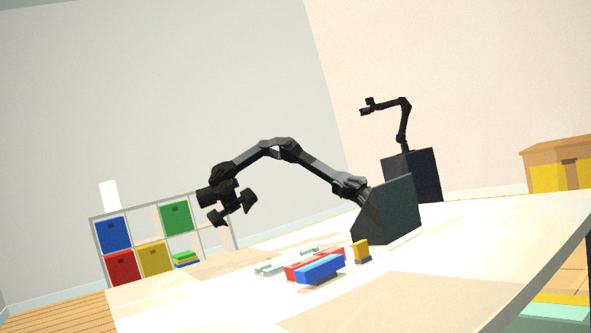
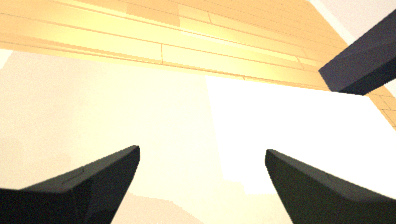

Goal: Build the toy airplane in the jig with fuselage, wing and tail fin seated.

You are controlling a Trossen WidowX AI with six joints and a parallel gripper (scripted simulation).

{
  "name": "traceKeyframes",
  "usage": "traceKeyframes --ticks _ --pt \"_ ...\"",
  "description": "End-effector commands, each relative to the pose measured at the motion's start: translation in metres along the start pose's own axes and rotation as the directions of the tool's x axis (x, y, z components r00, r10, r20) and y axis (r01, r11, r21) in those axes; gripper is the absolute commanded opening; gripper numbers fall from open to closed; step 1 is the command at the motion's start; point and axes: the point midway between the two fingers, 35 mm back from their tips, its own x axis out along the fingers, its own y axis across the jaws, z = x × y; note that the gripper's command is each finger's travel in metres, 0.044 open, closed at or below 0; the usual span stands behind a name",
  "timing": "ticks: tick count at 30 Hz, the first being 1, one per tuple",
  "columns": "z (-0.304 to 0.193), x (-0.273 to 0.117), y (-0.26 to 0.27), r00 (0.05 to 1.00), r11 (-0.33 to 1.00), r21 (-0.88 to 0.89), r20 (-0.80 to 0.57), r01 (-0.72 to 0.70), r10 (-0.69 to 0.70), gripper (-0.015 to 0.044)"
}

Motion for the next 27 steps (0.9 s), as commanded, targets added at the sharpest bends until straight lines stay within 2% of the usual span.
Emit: traceKeyframes --ticks 1,4,7,13,17,21,24,27 --pt "0.0 0.001 0.0 1.0 1.0 -0.013 -0.007 0.0 0.0 0.0426" --pt "0.001 0.008 -0.001 0.994 0.98 -0.198 -0.111 -0.03 0.008 0.044" --pt "0.002 0.016 -0.002 0.97 0.901 -0.413 -0.241 -0.129 0.028 0.044" --pt "0.008 0.021 -0.005 0.876 0.586 -0.682 -0.47 -0.438 0.108 0.044" --pt "0.014 0.02 -0.008 0.785 0.28 -0.734 -0.592 -0.619 0.185 0.044" --pt "0.023 0.014 -0.01 0.676 -0.036 -0.711 -0.683 -0.703 0.276 0.044" --pt "0.026 0.012 -0.011 0.637 -0.177 -0.7 -0.707 -0.691 0.308 0.044" --pt "0.027 0.011 -0.012 0.634 -0.187 -0.699 -0.709 -0.69 0.31 0.044"
